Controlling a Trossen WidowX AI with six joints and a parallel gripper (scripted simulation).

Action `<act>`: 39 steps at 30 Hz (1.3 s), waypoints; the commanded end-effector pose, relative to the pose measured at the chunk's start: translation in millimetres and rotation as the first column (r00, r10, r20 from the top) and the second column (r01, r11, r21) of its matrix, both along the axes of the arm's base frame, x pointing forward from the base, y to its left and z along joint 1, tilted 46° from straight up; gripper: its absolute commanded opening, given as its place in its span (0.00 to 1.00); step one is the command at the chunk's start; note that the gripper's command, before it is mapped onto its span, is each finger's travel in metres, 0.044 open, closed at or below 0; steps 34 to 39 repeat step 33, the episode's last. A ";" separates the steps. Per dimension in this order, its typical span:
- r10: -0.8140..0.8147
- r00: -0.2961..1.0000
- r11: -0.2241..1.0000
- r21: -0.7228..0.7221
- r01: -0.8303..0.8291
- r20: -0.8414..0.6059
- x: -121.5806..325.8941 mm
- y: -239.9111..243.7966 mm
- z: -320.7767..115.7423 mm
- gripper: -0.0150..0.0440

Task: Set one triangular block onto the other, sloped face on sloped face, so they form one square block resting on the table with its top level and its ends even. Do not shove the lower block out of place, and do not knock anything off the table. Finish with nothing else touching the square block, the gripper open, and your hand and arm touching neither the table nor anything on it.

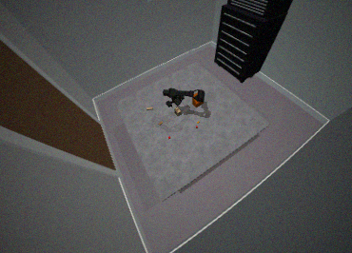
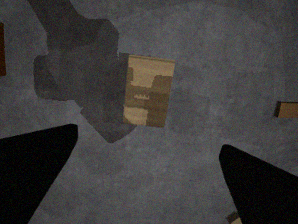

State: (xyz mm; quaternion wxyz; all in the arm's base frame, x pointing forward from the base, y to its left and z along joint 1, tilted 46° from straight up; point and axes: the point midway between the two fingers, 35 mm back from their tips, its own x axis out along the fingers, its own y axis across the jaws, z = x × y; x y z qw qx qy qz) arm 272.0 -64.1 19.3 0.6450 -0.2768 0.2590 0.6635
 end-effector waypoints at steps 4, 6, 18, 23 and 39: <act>0.001 1.000 1.000 0.001 -0.001 -0.001 -1.0 -3.5 4.5 1.00; 0.001 1.000 1.000 0.001 -0.001 -0.001 -1.0 -3.5 4.5 1.00; 0.001 1.000 1.000 0.001 -0.001 -0.001 -1.0 -3.5 4.5 1.00; 0.001 1.000 1.000 0.001 -0.001 -0.001 -1.0 -3.5 4.5 1.00; 0.001 1.000 1.000 0.001 -0.001 -0.001 -1.0 -3.5 4.5 1.00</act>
